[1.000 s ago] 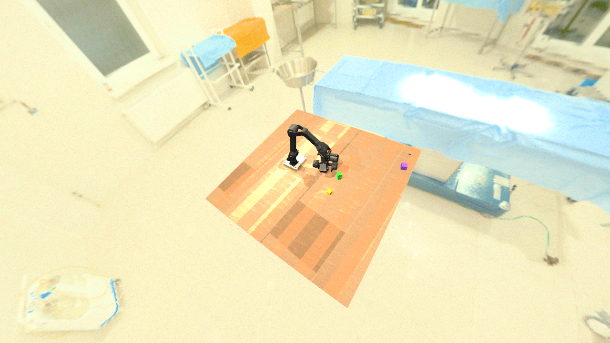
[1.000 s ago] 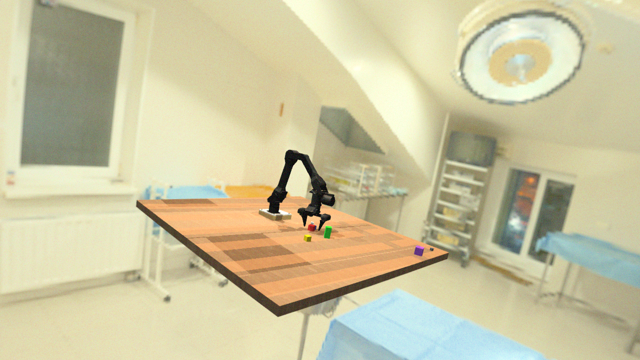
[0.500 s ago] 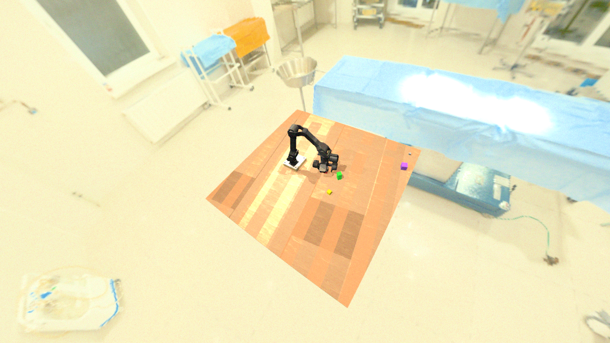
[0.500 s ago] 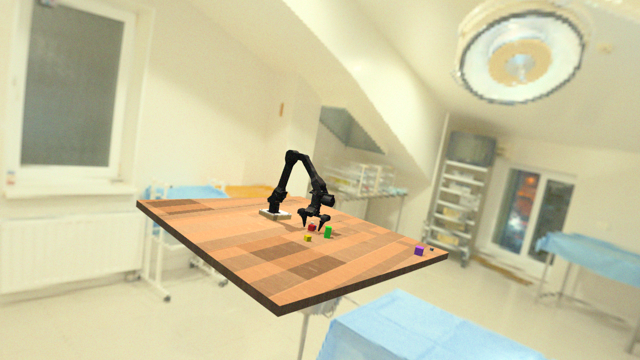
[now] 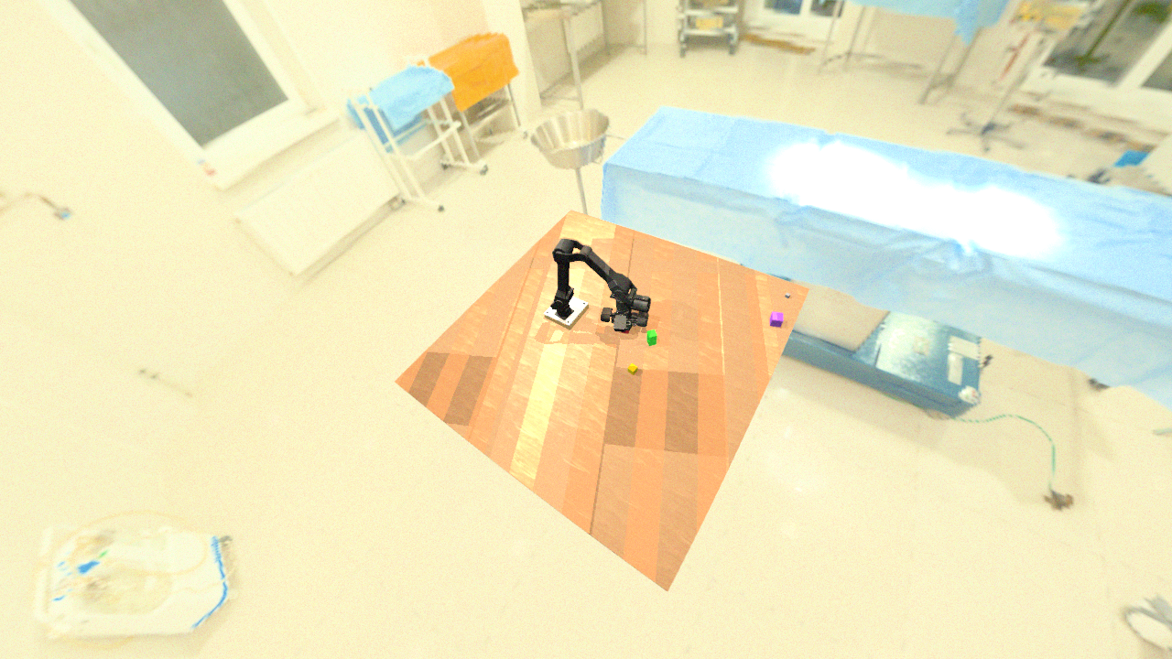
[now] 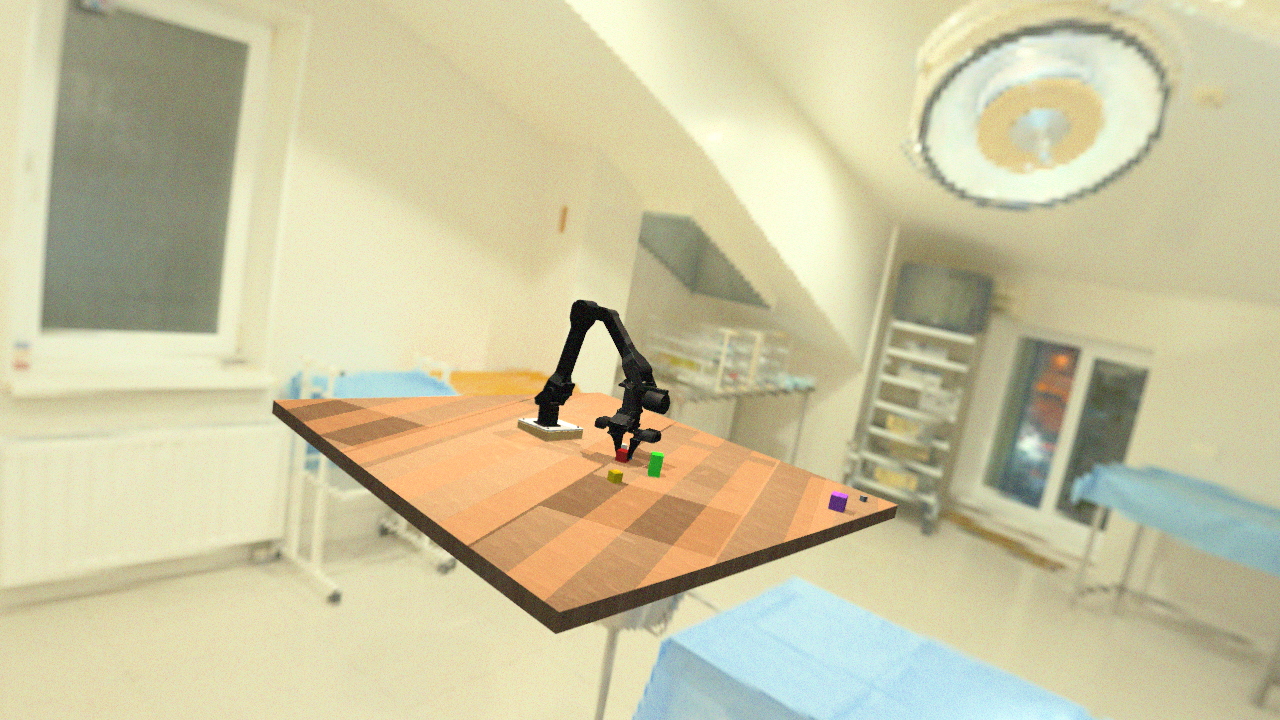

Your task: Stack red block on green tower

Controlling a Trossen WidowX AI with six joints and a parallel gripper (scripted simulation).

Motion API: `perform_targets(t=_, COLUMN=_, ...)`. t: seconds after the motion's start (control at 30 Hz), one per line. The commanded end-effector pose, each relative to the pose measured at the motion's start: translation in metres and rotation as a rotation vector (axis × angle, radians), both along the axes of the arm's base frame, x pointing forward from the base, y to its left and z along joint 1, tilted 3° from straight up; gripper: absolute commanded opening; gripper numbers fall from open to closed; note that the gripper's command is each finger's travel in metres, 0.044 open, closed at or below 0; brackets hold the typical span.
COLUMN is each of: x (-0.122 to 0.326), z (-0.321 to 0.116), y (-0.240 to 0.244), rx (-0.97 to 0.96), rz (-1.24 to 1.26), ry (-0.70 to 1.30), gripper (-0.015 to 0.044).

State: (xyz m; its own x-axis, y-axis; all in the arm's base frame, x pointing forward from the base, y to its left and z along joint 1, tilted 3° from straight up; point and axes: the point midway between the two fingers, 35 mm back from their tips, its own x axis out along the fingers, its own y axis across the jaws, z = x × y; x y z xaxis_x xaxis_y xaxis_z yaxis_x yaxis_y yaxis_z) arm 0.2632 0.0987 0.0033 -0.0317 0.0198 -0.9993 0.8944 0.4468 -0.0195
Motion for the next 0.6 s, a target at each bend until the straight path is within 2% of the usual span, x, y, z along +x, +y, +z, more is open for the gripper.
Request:
perform_targets(t=0.0, x=0.000, z=0.000, y=0.000, rx=0.000, rz=-0.002, ry=-0.001, gripper=0.0079)
perform_targets(t=0.13, x=0.000, z=0.000, y=0.000, rx=0.000, rz=-0.002, ry=-0.001, gripper=0.0052)
perform_targets(t=0.2, x=0.000, z=0.003, y=0.000, rx=0.001, rz=-0.003, ry=0.000, gripper=0.0000)
perform_targets(t=0.57, x=0.002, z=0.053, y=-0.001, rx=0.003, rz=-0.005, ry=0.002, gripper=0.0000)
